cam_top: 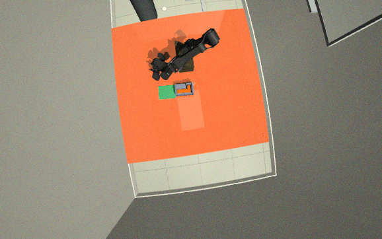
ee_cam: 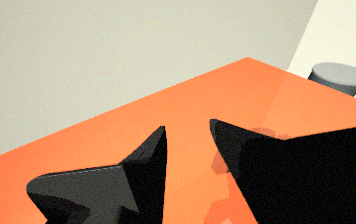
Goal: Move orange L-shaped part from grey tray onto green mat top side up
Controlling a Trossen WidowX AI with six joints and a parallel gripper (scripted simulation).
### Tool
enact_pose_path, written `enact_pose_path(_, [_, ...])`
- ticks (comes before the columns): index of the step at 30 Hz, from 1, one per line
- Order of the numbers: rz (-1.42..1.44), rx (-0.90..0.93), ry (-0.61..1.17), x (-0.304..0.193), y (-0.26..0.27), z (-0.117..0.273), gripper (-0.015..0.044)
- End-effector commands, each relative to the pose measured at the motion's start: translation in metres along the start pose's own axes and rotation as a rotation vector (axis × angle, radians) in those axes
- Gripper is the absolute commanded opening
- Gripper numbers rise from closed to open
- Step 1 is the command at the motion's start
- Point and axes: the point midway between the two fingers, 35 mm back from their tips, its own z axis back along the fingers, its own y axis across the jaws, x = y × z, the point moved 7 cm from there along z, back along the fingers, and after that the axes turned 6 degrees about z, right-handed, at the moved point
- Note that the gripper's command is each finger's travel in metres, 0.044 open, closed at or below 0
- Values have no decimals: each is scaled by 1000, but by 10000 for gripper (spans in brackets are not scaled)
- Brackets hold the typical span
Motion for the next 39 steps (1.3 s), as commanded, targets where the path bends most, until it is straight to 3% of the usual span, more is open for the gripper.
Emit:
enact_pose_path(1, [531, 217, 269, -20, 39, 43, 180])
enact_pose_path(11, [1138, 591, 554, -53, 65, 115, 180])
enact_pose_path(22, [1619, 1164, 753, -82, 70, 215, 180])
enact_pose_path(33, [1626, 1178, 755, -85, 70, 216, 180])
enact_pose_path(39, [1626, 1180, 756, -143, 74, 195, 180])
